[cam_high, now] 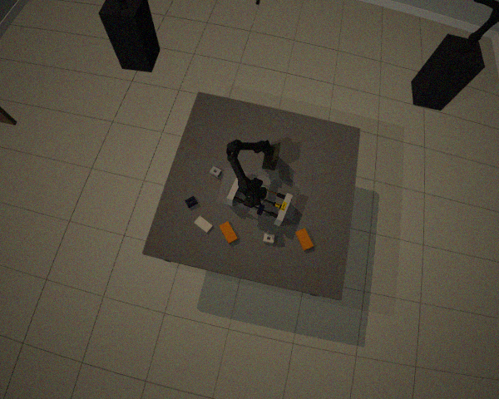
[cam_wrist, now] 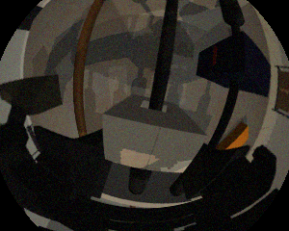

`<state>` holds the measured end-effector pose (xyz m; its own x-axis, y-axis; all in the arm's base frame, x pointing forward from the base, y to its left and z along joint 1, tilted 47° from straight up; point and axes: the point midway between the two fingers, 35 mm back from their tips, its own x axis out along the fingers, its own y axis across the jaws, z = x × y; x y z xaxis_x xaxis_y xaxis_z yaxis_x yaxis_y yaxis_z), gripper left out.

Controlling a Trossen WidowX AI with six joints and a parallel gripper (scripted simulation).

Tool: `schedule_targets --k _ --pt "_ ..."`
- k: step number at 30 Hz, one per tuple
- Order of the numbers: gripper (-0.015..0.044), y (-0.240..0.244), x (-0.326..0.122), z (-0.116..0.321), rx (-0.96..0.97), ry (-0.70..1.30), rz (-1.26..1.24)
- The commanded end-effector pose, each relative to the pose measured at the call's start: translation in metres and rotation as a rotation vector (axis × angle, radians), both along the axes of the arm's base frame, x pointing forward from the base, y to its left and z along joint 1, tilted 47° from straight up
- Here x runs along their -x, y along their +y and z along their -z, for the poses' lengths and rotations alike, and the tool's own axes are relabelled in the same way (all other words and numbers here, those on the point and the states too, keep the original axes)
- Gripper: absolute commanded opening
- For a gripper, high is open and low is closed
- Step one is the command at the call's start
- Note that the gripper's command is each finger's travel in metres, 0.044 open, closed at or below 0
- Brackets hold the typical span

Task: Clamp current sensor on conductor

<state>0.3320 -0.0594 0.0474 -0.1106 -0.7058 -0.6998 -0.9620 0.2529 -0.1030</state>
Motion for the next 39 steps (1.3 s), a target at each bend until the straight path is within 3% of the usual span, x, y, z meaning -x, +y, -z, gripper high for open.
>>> schedule_targets --k 1,2,13,39 --pt "0.0000 -0.0029 0.0000 0.0018 0.003 0.002 -0.002" --pt "0.0000 -0.0039 0.0000 0.0029 0.002 0.002 -0.002" --pt "0.0279 0.0000 0.0001 0.0005 -0.001 0.002 -0.002" --pt "0.0279 0.0000 0.0001 0.0005 -0.001 0.002 -0.002"
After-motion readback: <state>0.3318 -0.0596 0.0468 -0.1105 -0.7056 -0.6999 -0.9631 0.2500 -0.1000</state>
